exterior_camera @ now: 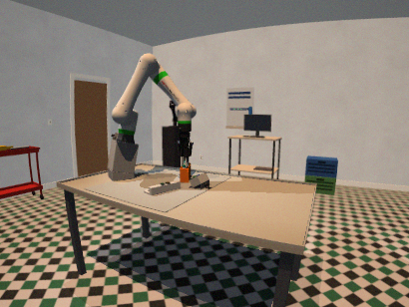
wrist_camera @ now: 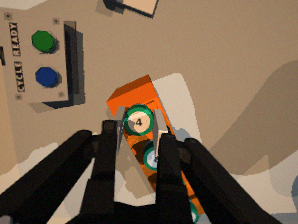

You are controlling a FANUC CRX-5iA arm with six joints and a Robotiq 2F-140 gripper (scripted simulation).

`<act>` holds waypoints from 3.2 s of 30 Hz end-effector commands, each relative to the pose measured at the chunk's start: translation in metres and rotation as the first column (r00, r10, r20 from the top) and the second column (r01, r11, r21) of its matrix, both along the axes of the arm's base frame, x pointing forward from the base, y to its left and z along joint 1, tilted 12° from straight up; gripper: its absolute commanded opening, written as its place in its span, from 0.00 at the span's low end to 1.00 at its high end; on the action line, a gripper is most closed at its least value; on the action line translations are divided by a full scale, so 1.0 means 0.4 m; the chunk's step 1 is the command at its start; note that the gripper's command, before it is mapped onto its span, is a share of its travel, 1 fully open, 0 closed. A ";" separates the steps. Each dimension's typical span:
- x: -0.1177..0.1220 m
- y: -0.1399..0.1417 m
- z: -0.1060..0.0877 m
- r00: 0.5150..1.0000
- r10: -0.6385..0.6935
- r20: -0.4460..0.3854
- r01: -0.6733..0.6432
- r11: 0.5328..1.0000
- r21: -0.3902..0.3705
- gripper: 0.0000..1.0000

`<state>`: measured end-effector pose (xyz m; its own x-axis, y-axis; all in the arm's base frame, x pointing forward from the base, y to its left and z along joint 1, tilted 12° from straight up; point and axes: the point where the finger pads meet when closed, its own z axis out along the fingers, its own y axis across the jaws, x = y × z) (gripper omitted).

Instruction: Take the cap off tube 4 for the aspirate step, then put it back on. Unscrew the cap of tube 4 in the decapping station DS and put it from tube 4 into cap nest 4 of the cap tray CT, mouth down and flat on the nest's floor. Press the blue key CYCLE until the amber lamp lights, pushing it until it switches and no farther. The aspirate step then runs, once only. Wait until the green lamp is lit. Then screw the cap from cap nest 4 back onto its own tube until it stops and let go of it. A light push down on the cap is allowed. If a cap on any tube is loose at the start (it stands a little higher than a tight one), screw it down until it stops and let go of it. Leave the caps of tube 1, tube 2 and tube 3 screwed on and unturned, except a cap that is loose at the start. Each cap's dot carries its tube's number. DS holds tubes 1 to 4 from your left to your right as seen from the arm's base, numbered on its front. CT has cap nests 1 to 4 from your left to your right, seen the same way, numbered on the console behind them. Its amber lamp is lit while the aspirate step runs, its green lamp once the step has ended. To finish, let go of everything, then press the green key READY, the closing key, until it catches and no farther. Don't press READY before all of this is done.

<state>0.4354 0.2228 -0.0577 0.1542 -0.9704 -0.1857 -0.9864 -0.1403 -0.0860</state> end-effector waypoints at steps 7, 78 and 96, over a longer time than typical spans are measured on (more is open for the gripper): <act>0.000 0.000 0.000 0.969 0.242 0.047 -0.242 0.970 -0.020 0.00; 0.000 0.000 0.001 1.000 0.000 0.000 0.000 1.000 0.000 0.00; 0.000 0.000 0.002 0.956 0.290 0.056 -0.289 0.957 -0.026 0.00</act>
<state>0.4352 0.2228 -0.0570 0.2896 -0.9428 -0.1648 -0.9552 -0.2738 -0.1122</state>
